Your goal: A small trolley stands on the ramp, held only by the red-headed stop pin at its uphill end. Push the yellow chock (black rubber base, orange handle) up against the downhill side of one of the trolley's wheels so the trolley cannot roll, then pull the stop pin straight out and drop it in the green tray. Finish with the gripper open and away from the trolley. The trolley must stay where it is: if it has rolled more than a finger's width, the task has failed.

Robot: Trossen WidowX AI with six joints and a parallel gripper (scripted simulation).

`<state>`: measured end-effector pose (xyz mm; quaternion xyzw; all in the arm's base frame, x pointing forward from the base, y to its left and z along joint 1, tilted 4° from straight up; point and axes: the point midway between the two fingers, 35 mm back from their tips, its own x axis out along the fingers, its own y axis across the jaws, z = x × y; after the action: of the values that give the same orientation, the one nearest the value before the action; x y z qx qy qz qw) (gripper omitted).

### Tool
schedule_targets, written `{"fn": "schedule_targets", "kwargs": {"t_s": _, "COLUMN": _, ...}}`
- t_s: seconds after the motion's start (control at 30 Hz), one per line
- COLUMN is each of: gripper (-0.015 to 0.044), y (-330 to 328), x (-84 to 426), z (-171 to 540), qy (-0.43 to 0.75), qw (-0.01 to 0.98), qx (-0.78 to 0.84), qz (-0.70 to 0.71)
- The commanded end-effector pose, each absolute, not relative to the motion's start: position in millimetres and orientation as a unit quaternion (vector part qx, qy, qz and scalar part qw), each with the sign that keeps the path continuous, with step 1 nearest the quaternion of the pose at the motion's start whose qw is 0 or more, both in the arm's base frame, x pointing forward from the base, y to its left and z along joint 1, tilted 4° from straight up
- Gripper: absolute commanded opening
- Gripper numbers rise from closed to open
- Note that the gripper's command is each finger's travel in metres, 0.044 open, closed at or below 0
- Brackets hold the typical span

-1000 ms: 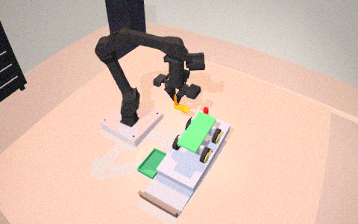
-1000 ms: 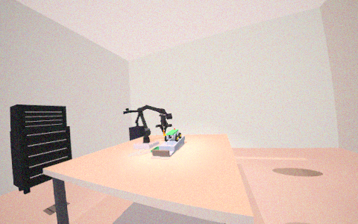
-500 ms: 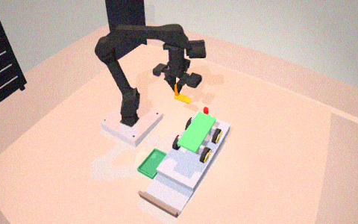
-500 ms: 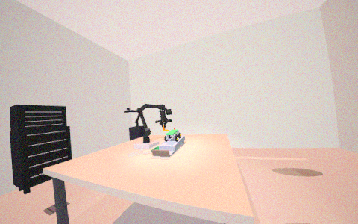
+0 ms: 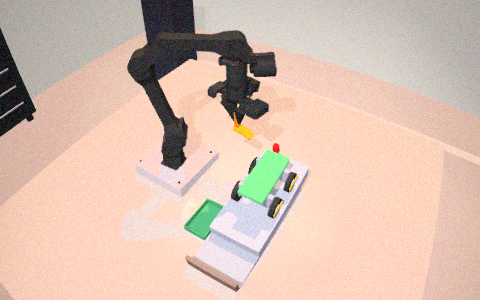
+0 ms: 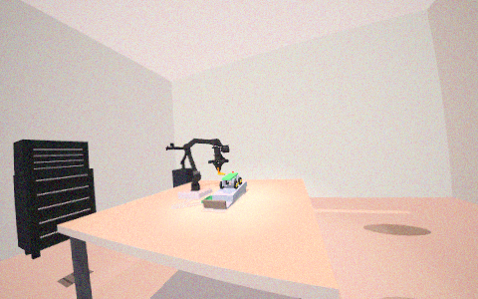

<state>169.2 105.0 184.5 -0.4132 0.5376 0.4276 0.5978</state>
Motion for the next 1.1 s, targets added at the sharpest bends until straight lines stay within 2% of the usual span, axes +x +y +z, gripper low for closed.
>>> {"fn": "schedule_targets", "kwargs": {"t_s": 0.0, "gripper": 0.0, "y": 105.4, "x": 168.5, "z": 184.5, "qy": 0.563, "qw": 0.62, "qx": -0.375, "qz": 0.396}}
{"fn": "schedule_targets", "kwargs": {"t_s": 0.53, "gripper": 0.0, "y": 105.3, "x": 168.5, "z": 184.5, "qy": 0.651, "qw": 0.7, "qx": -0.19, "qz": 0.226}}
{"fn": "schedule_targets", "kwargs": {"t_s": 1.07, "gripper": 0.0, "y": 105.3, "x": 168.6, "z": 184.5, "qy": 0.688, "qw": 0.725, "qx": 0.009, "qz": 0.04}}
